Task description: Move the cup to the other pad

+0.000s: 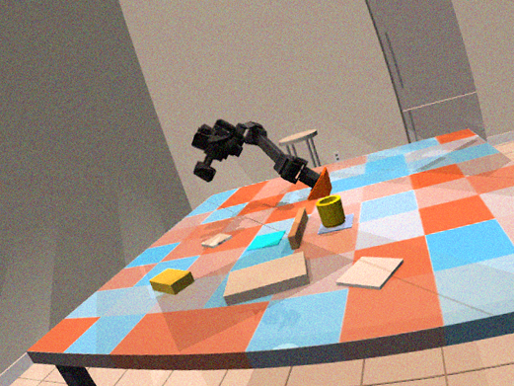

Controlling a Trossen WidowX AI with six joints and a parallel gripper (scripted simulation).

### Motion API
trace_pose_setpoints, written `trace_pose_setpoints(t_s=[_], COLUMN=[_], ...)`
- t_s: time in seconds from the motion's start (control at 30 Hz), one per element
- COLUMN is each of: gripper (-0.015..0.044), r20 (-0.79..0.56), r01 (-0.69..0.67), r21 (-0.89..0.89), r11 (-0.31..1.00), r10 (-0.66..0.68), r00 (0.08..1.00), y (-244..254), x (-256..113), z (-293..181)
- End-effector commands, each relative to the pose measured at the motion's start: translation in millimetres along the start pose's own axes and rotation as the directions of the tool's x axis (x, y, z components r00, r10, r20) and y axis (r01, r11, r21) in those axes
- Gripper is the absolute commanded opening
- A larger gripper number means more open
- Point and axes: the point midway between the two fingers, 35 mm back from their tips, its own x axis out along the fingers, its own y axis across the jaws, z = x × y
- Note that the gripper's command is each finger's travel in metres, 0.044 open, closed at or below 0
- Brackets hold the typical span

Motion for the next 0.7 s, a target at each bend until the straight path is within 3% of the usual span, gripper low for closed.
trace_pose_setpoints(t_s=[0.0, 0.13, 0.27, 0.47, 0.67], gripper=[0.0374, 0.0269, 0.0167, 0.0167, 0.0167], r20=[-0.012, -0.25, -0.512, -0.803, -0.922], r01=[0.0, 0.05, 0.203, 0.468, 0.699], r21=[0.01, 0.19, 0.311, 0.258, 0.026], r11=[1.0, 0.981, 0.928, 0.845, 0.715], r10=[0.0, -0.001, -0.016, -0.082, -0.253], r00=[1.0, 0.968, 0.859, 0.59, 0.294], y=[0.6, 14.3, 34.9, 68.2, 86.8], x=[1.7, 29.5, 48.3, 48.7, 28.9], z=[-2.1, -47.4, -104.9, -184.7, -245.3])
